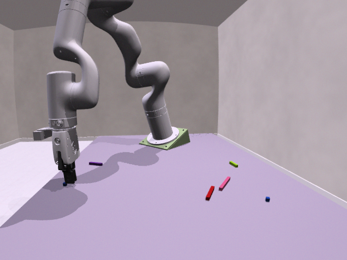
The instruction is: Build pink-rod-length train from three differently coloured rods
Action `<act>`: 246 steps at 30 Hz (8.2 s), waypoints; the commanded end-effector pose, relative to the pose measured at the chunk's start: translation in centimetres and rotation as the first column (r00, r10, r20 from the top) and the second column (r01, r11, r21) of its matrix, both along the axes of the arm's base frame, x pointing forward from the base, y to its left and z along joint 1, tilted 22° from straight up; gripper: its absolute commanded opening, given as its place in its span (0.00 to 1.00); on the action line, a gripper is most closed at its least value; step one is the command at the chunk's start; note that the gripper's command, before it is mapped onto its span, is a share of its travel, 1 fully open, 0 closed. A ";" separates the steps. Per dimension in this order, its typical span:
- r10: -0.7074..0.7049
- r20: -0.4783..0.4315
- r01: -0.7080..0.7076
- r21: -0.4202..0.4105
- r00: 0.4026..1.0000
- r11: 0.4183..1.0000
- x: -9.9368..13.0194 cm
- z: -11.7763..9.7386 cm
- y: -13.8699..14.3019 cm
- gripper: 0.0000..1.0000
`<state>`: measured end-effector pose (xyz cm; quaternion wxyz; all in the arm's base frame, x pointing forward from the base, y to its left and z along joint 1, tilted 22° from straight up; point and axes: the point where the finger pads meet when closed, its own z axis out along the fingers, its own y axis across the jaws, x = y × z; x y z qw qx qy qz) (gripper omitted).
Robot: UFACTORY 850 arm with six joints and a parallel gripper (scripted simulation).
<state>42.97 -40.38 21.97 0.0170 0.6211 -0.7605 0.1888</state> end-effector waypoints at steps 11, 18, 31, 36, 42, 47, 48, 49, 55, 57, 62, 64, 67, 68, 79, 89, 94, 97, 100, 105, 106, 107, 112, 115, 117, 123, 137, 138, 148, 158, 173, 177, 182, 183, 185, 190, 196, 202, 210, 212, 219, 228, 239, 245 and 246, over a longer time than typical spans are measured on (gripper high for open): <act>0.000 0.001 0.000 -0.001 1.000 1.000 0.2 -0.7 -0.3 0.04; 0.000 0.001 0.000 -0.001 1.000 1.000 0.3 -1.0 -0.4 0.04; 0.000 0.001 0.000 -0.001 1.000 1.000 0.3 -1.0 -0.4 0.04; 0.000 0.001 0.000 -0.001 1.000 1.000 0.3 -1.0 -0.4 0.04; 0.000 0.001 0.000 -0.001 1.000 1.000 0.3 -1.0 -0.4 0.04; 0.000 0.001 0.000 -0.001 1.000 1.000 0.3 -1.0 -0.4 0.04; 0.000 0.001 0.000 -0.001 1.000 1.000 0.3 -1.0 -0.4 0.04; 0.000 0.001 0.000 -0.001 1.000 1.000 0.3 -1.0 -0.4 0.04; 0.000 0.001 0.000 -0.001 1.000 1.000 0.3 -1.0 -0.4 0.08; 0.000 0.001 0.000 -0.001 1.000 1.000 0.3 -1.0 -0.4 0.08; 0.000 0.001 0.000 -0.001 1.000 1.000 0.3 -1.0 -0.4 0.12; 0.000 0.001 0.000 -0.001 1.000 1.000 0.3 -1.0 -0.4 0.16; 0.000 0.001 0.000 -0.001 1.000 1.000 0.3 -1.0 -0.4 0.20; 0.000 0.001 0.000 -0.001 1.000 1.000 0.3 -1.0 -0.4 0.20; 0.000 0.001 0.000 -0.001 1.000 1.000 0.3 -1.0 -0.4 0.24; 0.000 0.001 0.000 -0.001 1.000 1.000 0.0 0.3 0.1 0.24; 0.000 0.001 0.000 -0.001 1.000 1.000 -0.3 1.6 0.5 0.24; 0.000 0.001 0.000 -0.001 1.000 1.000 -0.7 3.2 1.0 0.24; 0.000 0.001 0.000 -0.001 1.000 1.000 -1.0 4.8 1.6 0.24; 0.000 0.001 0.000 -0.001 1.000 1.000 -1.5 6.8 2.2 0.24; 0.000 0.001 0.000 -0.001 1.000 1.000 -1.5 7.0 2.3 0.24; 0.000 0.001 0.000 -0.001 1.000 1.000 -1.6 7.2 2.3 0.24; 0.000 0.001 0.000 -0.001 1.000 1.000 -1.6 7.3 2.4 0.24; 0.000 0.001 0.000 -0.001 1.000 1.000 -1.6 7.3 2.4 1.00; 0.000 0.001 0.000 -0.001 1.000 1.000 -1.6 7.3 2.4 1.00; 0.000 0.001 0.000 -0.001 1.000 1.000 -1.6 7.3 2.4 1.00; -0.005 0.003 0.005 0.000 1.000 1.000 -1.6 7.3 2.4 1.00; -0.009 0.004 0.009 0.001 1.000 1.000 -1.7 7.3 2.4 1.00; -0.138 0.044 0.136 0.033 0.989 0.990 -2.4 7.0 2.4 1.00; -0.474 0.129 0.457 0.141 0.871 0.878 -4.4 6.0 2.7 1.00; -0.827 0.172 0.766 0.315 0.534 0.560 -7.1 4.8 3.1 1.00; -0.863 0.171 0.794 0.341 0.475 0.504 -7.4 4.6 3.2 1.00; -0.948 0.155 0.852 0.416 0.278 0.318 -8.6 4.0 3.5 1.00; -0.958 0.151 0.858 0.428 0.243 0.285 -8.8 3.9 3.5 1.00; -0.974 0.142 0.865 0.451 0.176 0.222 -9.1 3.8 3.6 1.00; -0.994 0.110 0.862 0.504 0.006 0.061 -10.1 3.3 3.9 1.00; -0.981 0.064 0.823 0.555 -0.183 -0.117 -11.1 2.8 4.2 1.00; -0.931 0.007 0.749 0.596 -0.364 -0.289 -12.1 2.3 4.5 1.00; -0.820 -0.075 0.611 0.630 -0.567 -0.480 -13.3 1.7 5.0 1.00; -0.774 -0.104 0.557 0.636 -0.624 -0.534 -13.7 1.5 5.2 1.00; -0.603 -0.195 0.365 0.641 -0.774 -0.675 -15.0 0.8 5.7 1.00; -0.394 -0.288 0.142 0.623 -0.873 -0.769 -16.2 0.2 6.3 1.00; -0.011 -0.425 -0.246 0.546 -0.905 -0.801 -18.2 -0.8 7.4 1.00; 0.054 -0.444 -0.310 0.528 -0.894 -0.790 -18.5 -1.0 7.6 1.00; 0.063 -0.447 -0.319 0.526 -0.892 -0.789 -18.6 -1.0 7.6 1.00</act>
